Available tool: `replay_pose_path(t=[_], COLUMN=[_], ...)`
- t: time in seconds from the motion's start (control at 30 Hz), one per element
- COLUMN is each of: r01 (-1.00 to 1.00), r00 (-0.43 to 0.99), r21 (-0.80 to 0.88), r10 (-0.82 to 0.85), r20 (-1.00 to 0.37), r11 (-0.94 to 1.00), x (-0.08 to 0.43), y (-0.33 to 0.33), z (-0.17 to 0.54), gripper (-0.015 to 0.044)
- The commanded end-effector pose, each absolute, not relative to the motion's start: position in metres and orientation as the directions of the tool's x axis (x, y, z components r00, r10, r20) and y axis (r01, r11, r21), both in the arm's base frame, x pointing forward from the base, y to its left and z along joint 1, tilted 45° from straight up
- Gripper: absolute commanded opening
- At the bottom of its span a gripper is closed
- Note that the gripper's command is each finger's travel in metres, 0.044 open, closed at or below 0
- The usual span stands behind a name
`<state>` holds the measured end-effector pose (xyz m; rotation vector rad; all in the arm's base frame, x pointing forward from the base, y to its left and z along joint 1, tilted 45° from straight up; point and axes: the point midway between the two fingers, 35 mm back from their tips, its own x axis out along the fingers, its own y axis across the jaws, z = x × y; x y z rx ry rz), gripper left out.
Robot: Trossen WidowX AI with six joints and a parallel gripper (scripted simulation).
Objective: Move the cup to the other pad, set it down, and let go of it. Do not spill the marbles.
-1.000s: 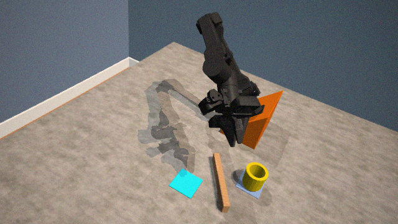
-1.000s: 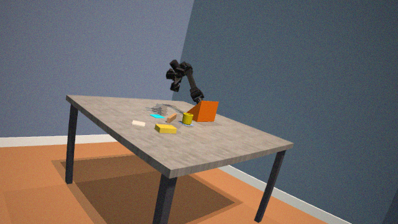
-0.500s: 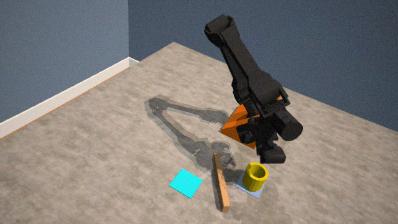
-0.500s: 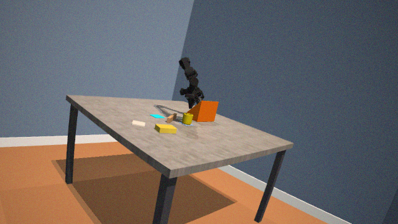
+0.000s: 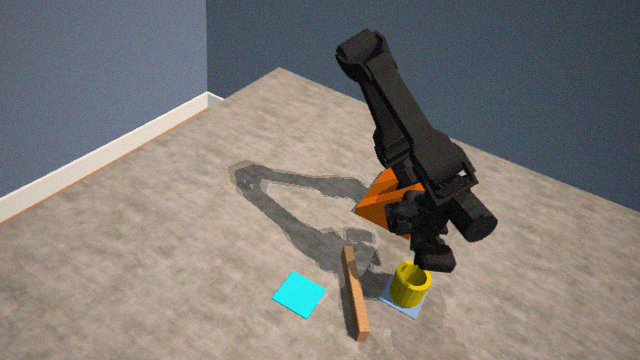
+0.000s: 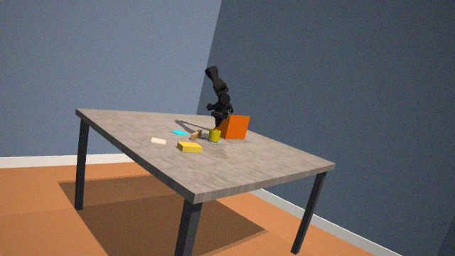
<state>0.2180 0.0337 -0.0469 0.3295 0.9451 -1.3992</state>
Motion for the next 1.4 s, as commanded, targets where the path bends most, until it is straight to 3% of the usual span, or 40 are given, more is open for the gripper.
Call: replay_pose_path(t=[0.0, 1.17, 1.37], r01=[0.921, 0.921, 0.924], r00=[-0.11, -0.111, -0.11], r21=[-0.335, -0.336, -0.329], r10=[-0.69, -0.692, -0.688], r20=[-0.715, -0.713, -0.717], r11=[0.2, 0.198, 0.195], x=[0.216, 0.21, 0.211], y=[0.029, -0.007, -0.006], z=[-0.053, -0.087, -0.086], gripper=[0.0167, 0.0167, 0.0127])
